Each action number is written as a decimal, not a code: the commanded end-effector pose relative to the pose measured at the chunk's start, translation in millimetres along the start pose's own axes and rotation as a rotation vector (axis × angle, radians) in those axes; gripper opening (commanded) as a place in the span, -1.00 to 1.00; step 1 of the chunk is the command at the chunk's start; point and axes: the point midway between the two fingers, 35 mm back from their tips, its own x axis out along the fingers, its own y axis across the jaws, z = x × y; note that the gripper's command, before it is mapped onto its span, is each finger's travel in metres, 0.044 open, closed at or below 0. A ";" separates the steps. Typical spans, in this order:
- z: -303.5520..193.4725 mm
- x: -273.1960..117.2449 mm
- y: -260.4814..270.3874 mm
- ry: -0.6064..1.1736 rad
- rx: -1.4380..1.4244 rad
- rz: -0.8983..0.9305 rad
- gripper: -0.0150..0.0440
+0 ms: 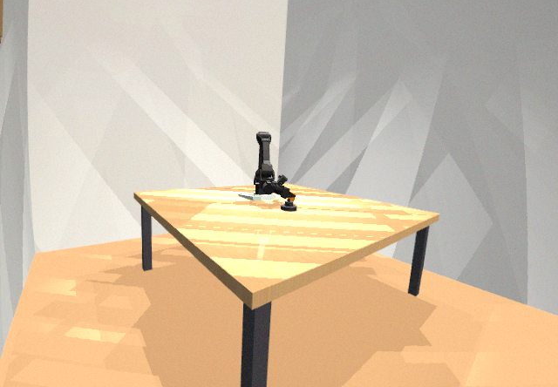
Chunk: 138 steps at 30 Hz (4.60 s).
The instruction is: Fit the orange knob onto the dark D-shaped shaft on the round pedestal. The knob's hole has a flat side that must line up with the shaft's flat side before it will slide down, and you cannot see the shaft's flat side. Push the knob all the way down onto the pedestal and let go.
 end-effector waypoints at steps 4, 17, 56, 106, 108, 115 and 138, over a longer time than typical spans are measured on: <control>0.1 0.4 -0.1 -0.001 0.001 0.000 0.39; 0.1 0.4 -0.1 -0.001 0.001 0.000 0.39; 67.6 -13.9 7.7 0.527 0.091 0.162 1.00; 65.9 -21.2 -0.5 1.076 0.929 -0.638 1.00; 65.9 -21.2 -0.5 1.076 0.929 -0.638 1.00; 51.7 -15.6 -0.5 1.076 0.929 -0.638 1.00; 18.2 -1.2 -2.6 1.076 0.929 -0.638 1.00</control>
